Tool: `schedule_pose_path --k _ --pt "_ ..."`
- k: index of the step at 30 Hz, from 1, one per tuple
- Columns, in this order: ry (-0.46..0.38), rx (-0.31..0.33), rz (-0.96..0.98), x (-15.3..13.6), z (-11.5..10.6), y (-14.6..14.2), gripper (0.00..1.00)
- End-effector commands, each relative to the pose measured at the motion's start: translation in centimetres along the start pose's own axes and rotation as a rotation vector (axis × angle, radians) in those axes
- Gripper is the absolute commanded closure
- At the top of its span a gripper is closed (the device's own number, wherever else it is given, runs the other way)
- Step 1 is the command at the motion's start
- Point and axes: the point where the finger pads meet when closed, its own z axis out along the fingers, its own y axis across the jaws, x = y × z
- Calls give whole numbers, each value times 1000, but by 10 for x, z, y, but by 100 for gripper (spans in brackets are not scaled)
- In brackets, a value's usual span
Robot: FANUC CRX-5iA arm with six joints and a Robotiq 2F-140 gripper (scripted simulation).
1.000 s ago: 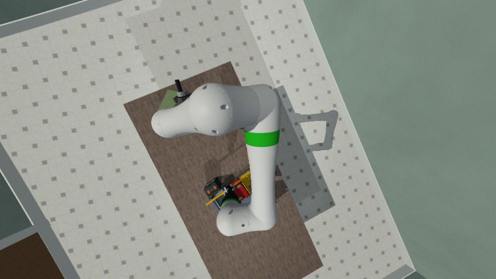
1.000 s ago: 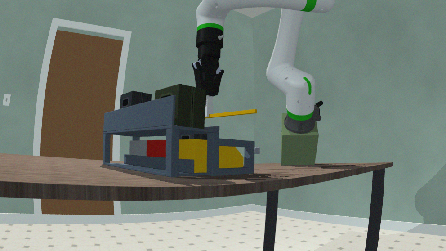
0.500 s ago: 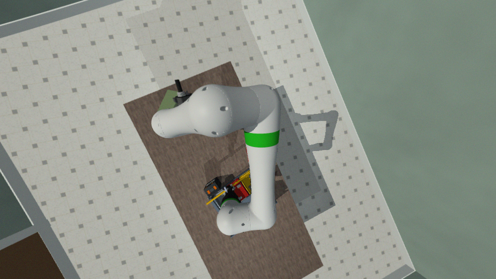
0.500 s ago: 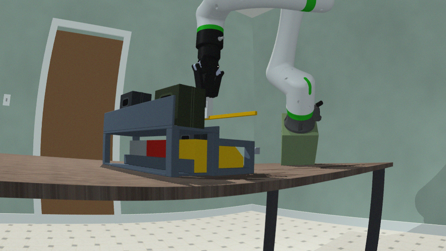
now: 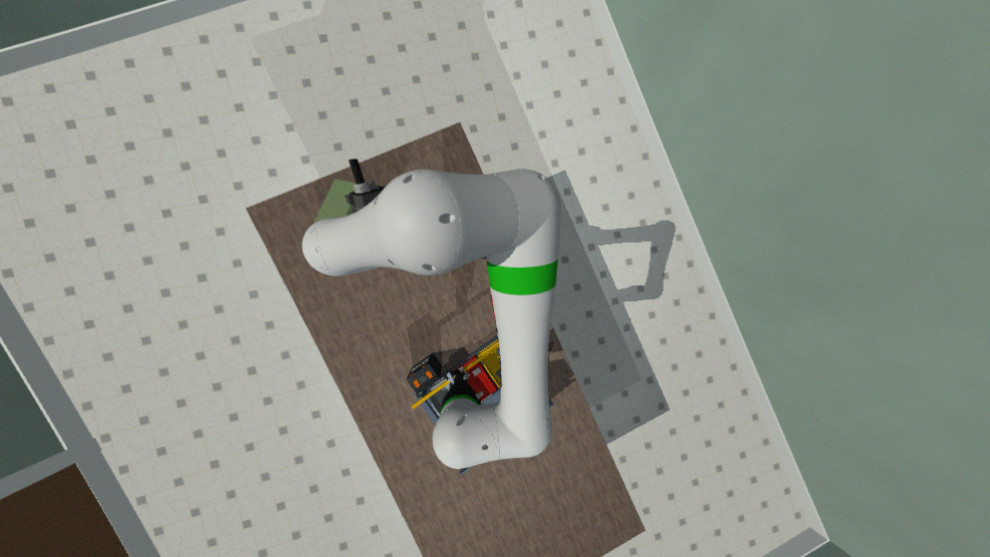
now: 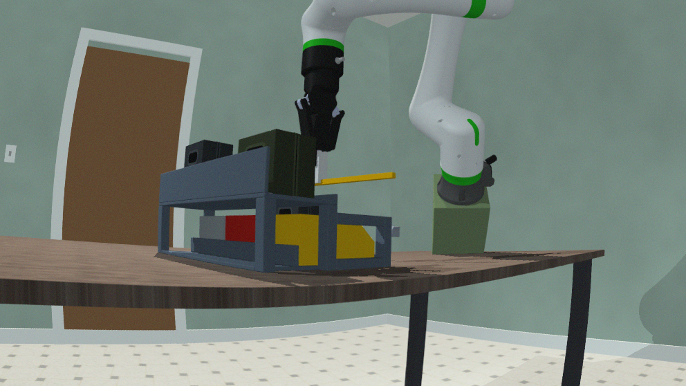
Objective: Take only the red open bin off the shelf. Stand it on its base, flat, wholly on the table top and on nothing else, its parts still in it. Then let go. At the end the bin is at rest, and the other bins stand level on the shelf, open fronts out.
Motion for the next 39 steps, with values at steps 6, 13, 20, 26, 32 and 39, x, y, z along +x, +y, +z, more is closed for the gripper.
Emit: schedule_pose_path --k 6,13,20,26,32,39 --pt "0 0 0 0 0 0 100" --pt "0 0 0 0 0 40 100" --pt "0 0 0 0 0 40 100" --pt "0 0 0 0 0 48 100" --pt "0 0 0 0 1 80 100" --pt "0 0 0 0 1 80 100"
